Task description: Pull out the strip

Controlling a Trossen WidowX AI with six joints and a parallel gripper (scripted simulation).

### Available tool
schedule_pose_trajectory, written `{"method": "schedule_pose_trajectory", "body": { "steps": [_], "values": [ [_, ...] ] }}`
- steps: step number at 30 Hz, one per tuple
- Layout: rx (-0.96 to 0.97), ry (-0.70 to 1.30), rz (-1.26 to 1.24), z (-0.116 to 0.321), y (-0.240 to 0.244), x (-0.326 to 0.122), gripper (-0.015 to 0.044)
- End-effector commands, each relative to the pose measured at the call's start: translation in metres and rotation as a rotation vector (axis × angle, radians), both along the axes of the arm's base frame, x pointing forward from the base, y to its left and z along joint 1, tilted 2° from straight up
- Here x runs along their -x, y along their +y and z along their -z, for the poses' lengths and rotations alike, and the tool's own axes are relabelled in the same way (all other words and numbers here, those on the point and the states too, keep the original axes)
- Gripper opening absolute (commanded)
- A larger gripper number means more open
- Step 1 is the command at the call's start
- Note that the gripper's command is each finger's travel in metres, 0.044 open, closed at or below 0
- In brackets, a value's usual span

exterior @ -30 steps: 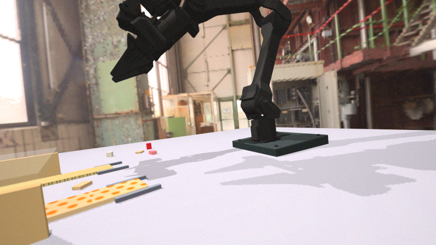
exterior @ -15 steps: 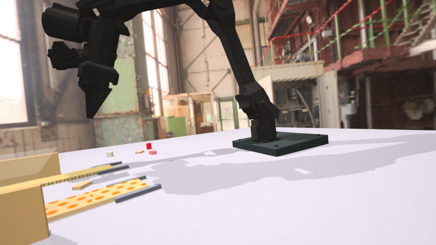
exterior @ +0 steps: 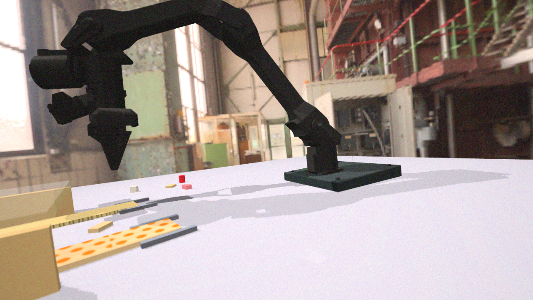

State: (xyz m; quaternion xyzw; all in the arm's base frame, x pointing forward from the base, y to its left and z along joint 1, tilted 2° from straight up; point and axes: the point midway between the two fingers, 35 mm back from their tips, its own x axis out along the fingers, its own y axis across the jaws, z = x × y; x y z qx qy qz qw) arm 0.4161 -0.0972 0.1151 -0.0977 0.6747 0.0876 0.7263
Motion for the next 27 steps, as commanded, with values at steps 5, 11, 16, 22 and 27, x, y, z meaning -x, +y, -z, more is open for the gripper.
{"method": "schedule_pose_trajectory", "body": {
  "steps": [5, 11, 16, 22, 27],
  "values": [
    [-0.006, 0.004, -0.007, 0.015, -0.001, -0.003, 0.0000],
    [-0.006, 0.004, -0.007, 0.025, -0.001, -0.003, 0.0000],
    [-0.006, 0.004, -0.007, 0.033, -0.001, -0.004, 0.0000],
    [-0.006, 0.004, -0.007, 0.043, -0.002, -0.004, 0.0000],
    [-0.006, 0.004, -0.007, 0.051, -0.002, -0.004, 0.0000]
  ]
}}
